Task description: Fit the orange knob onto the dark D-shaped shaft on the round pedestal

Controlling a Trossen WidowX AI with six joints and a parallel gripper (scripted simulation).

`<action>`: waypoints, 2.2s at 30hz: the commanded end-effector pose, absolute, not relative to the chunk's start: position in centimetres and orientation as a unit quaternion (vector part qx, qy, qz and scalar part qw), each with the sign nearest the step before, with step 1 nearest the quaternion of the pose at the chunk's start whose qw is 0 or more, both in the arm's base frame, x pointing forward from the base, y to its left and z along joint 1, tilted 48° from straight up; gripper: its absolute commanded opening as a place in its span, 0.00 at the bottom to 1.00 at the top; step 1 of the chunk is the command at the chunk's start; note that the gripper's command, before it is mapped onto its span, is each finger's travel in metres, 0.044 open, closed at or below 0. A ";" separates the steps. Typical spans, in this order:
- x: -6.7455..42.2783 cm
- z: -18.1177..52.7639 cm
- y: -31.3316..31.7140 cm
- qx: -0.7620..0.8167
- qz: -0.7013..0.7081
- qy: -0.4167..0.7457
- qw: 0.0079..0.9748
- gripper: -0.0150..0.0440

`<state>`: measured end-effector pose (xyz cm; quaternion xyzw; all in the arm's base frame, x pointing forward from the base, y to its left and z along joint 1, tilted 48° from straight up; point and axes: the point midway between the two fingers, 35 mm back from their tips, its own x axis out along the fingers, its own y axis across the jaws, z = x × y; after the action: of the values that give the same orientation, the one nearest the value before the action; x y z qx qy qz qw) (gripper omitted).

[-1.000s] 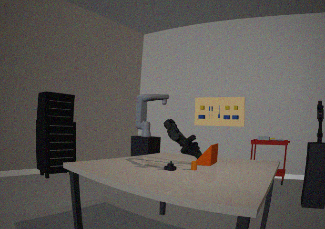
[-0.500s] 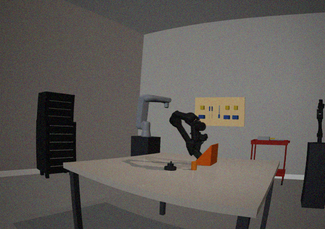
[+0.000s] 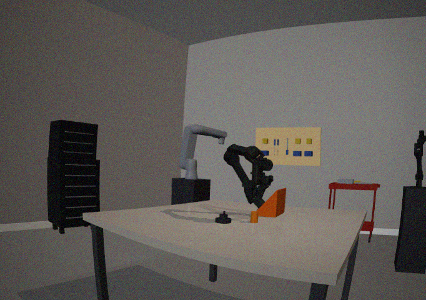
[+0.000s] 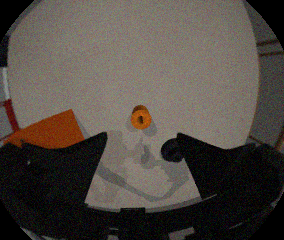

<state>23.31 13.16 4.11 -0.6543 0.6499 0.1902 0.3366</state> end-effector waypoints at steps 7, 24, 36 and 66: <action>23.4 4.2 13.1 -0.431 -0.130 0.663 0.598 1.00; 23.5 4.2 13.0 -0.292 -0.269 0.620 0.677 1.00; 23.5 4.1 12.9 -0.292 -0.269 0.620 0.677 1.00; 24.2 -0.7 7.9 -0.292 -0.269 0.619 0.678 1.00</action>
<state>24.18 8.46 -0.22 -0.2893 0.6191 -0.2689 0.6787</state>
